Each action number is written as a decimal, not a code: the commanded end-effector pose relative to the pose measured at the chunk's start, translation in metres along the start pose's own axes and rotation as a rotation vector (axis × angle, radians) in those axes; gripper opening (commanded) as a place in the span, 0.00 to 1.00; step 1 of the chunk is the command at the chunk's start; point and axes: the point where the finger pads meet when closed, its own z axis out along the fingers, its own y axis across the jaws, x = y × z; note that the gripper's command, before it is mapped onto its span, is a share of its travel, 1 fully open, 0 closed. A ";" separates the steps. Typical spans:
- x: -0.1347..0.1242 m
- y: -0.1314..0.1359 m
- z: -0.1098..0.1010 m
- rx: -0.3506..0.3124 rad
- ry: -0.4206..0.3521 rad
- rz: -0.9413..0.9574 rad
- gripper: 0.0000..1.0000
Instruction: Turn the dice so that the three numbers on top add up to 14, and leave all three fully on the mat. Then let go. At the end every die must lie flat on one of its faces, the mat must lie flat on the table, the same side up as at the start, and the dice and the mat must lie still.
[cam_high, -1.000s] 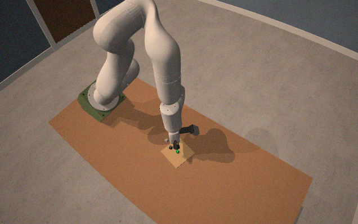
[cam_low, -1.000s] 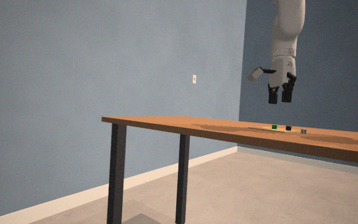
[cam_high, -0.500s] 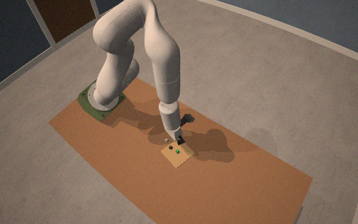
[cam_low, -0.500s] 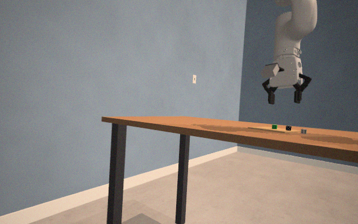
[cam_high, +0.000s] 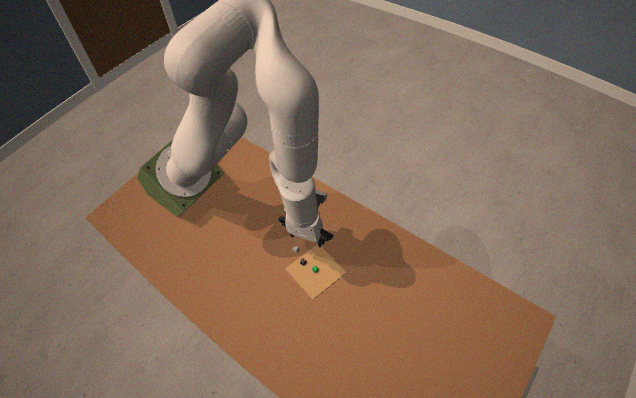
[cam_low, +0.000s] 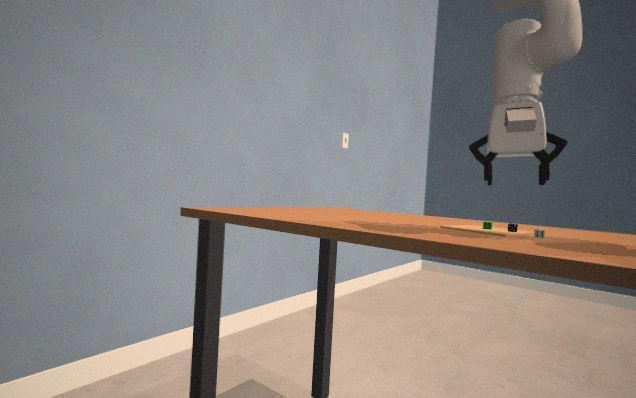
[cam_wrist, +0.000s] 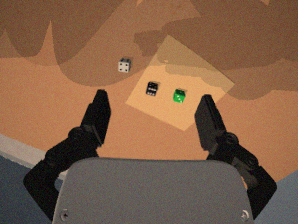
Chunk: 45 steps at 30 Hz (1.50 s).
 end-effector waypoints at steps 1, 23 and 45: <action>0.003 -0.005 0.000 0.042 0.046 -0.132 1.00; 0.010 -0.043 0.002 0.128 0.120 -0.909 1.00; 0.001 -0.074 0.001 0.203 0.194 -1.593 1.00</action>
